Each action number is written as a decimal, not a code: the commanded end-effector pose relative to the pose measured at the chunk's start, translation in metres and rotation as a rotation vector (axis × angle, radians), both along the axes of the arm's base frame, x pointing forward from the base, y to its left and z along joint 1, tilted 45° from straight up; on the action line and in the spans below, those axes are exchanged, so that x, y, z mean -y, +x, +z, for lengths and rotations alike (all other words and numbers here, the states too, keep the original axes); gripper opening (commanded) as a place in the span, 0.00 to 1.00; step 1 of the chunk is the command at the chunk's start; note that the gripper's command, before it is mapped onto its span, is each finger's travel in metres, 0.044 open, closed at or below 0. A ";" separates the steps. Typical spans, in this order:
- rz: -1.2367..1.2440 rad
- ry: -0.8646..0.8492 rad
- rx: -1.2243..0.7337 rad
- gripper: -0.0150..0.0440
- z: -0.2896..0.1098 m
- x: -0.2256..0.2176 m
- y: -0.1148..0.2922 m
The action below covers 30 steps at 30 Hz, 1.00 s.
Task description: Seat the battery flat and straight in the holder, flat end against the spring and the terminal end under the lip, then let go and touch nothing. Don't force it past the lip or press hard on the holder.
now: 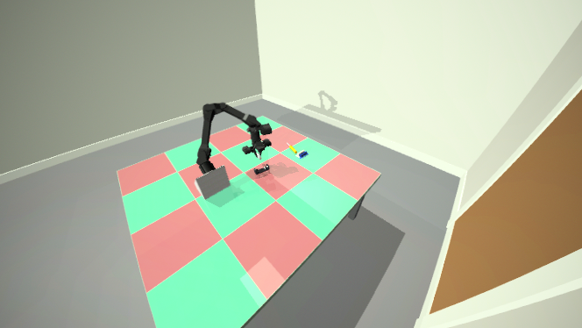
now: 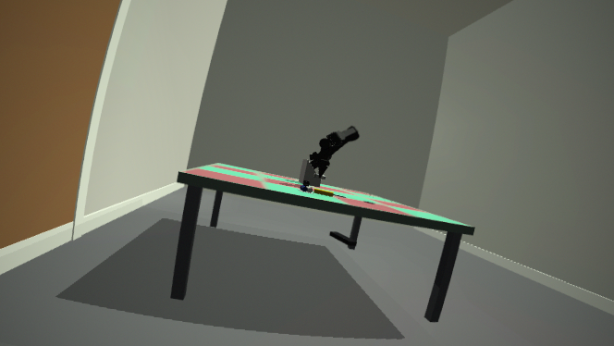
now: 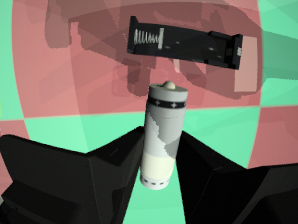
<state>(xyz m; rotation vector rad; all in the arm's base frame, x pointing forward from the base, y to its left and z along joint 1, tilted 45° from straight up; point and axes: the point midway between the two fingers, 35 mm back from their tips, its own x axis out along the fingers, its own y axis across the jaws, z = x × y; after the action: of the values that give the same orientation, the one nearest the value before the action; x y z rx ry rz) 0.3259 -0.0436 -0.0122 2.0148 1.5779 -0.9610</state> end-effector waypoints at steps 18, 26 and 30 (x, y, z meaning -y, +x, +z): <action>-0.841 0.132 -0.791 0.37 -0.027 0.037 -0.026; -1.146 0.180 -1.073 0.37 -0.035 0.048 -0.036; -1.157 0.183 -1.082 0.37 -0.035 0.049 -0.036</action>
<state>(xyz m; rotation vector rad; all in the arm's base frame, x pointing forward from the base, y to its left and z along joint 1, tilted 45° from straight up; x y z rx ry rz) 0.2908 -0.0930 -0.0466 2.7261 0.6512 -2.6854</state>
